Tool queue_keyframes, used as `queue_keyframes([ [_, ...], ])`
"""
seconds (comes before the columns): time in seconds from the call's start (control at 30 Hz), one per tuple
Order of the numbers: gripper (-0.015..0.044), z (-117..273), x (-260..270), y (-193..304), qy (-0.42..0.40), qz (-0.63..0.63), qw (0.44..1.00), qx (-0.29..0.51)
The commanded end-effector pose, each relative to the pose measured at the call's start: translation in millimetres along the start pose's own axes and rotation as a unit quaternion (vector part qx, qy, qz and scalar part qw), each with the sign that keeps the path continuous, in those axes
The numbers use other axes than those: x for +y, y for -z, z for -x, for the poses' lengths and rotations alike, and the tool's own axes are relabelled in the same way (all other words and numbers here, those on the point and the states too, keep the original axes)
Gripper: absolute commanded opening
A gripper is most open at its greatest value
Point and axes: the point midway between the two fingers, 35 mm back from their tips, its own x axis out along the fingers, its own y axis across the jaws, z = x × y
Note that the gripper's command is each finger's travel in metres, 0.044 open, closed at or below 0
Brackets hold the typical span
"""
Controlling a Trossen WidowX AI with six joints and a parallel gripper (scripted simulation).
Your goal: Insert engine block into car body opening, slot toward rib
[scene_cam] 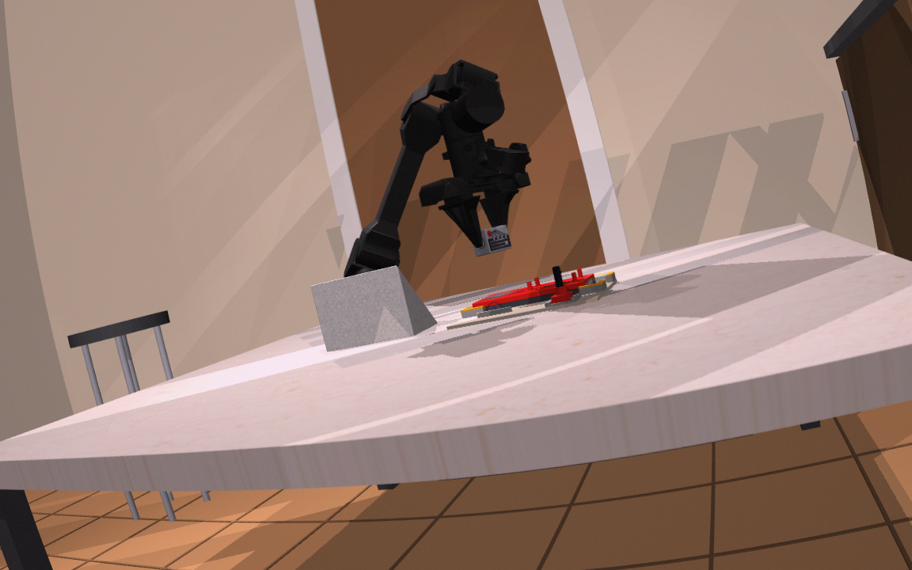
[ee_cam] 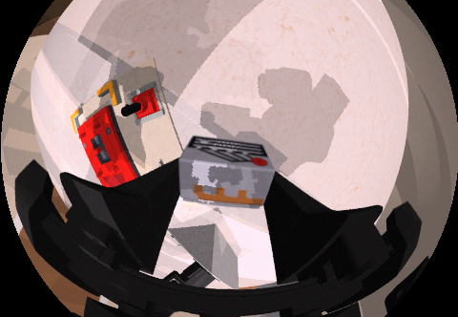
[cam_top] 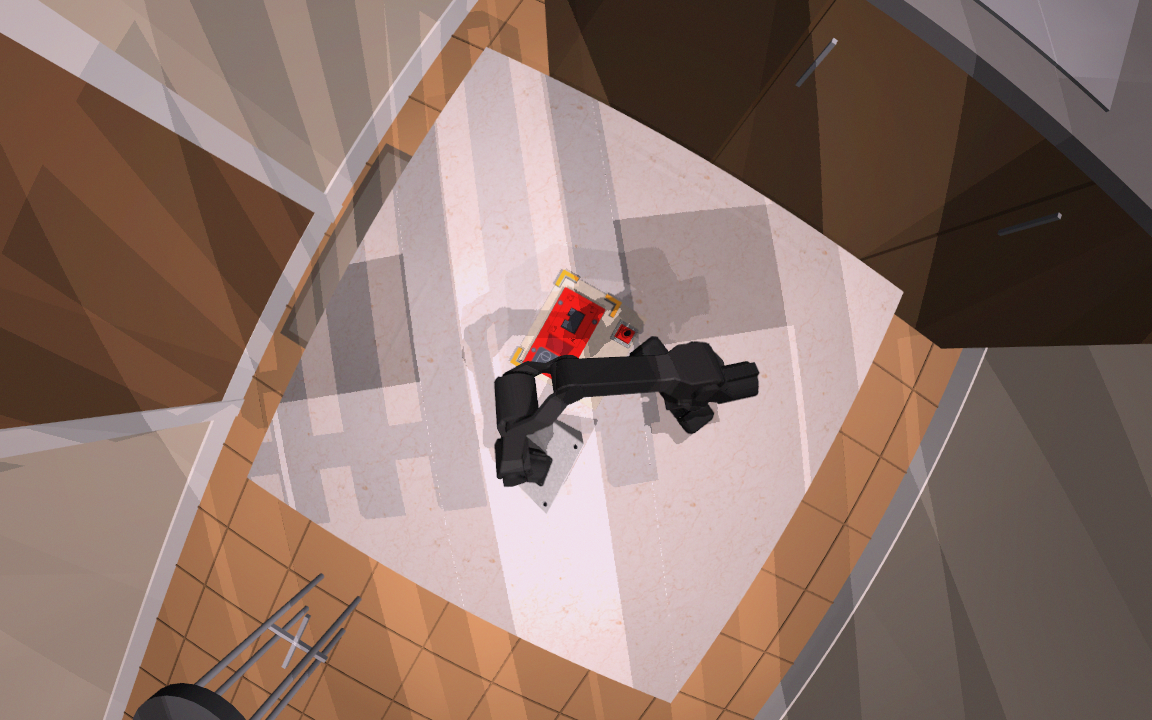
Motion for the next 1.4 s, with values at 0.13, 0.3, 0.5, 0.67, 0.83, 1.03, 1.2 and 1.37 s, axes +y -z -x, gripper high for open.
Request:
queue_keyframes([
  [0.13, 0.0, 3, 0, 4, 0.002, -0.003, 0.996, -0.09],
  [0.3, 0.0, 1, -1, 9, 0.003, -0.004, 0.985, -0.173],
  [0.5, 0.0, -3, -2, 14, 0.005, -0.005, 0.962, -0.273],
  [0.67, 0.0, -4, 0, 22, 0.001, -0.003, 0.94, -0.342],
  [0.83, 0.0, -4, 0, 22, 0.0, -0.003, 0.939, -0.344],
  [1.03, 0.0, -4, 0, 22, 0.0, -0.003, 0.939, -0.344],
  [1.2, 0.0, -9, -1, 22, 0.002, -0.003, 0.931, -0.365],
  [1.37, 0.0, -23, -2, 26, 0.0, -0.003, 0.913, -0.407],
])
